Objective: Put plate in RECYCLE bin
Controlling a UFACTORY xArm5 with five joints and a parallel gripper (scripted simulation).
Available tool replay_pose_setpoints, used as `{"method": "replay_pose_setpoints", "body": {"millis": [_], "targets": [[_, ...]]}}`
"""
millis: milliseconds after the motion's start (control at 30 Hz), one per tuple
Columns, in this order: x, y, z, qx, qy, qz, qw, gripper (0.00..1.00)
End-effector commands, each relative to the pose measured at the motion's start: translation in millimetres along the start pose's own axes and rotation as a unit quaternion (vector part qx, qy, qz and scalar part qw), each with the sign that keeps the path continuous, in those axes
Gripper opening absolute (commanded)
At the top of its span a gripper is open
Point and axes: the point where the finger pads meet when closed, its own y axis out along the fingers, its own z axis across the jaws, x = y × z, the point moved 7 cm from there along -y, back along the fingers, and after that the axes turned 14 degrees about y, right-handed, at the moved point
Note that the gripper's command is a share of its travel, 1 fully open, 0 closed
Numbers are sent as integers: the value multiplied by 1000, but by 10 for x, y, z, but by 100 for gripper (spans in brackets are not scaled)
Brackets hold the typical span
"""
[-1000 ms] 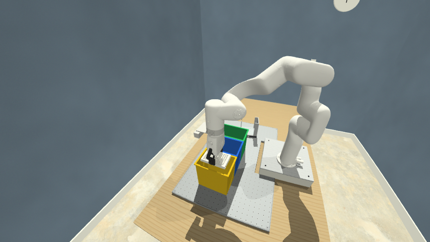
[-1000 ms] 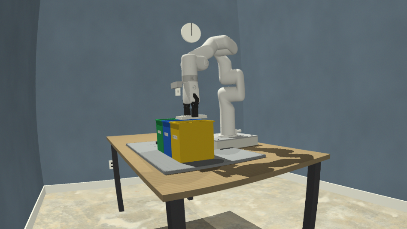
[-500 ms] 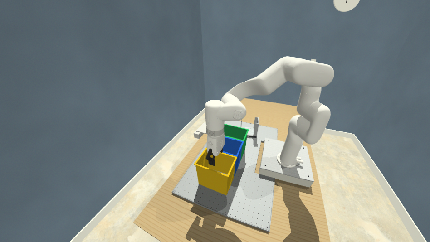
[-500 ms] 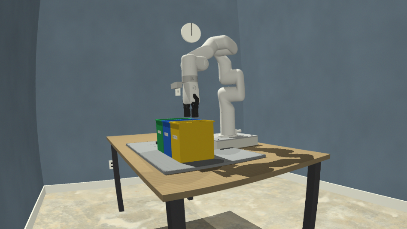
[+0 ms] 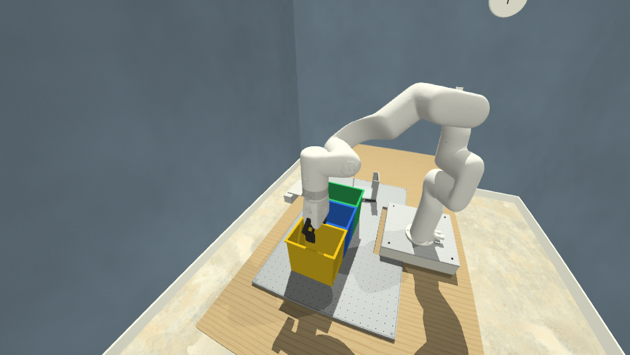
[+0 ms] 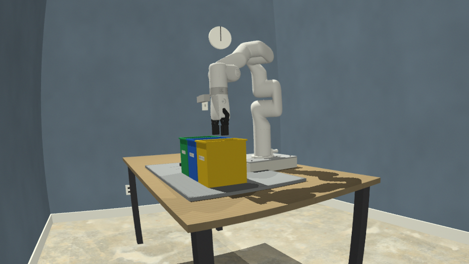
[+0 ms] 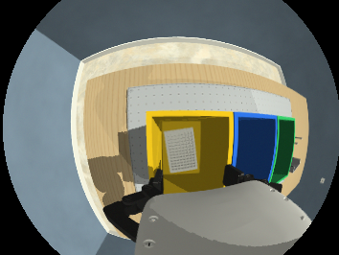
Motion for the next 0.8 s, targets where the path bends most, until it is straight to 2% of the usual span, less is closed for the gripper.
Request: {"method": "replay_pose_setpoints", "body": {"millis": [0, 333, 767], "targets": [[-5, -16, -7, -2, 0, 1, 1000, 100], [-5, -16, -7, -2, 0, 1, 1000, 100], [-4, -310, -7, -2, 0, 1, 1000, 100]]}}
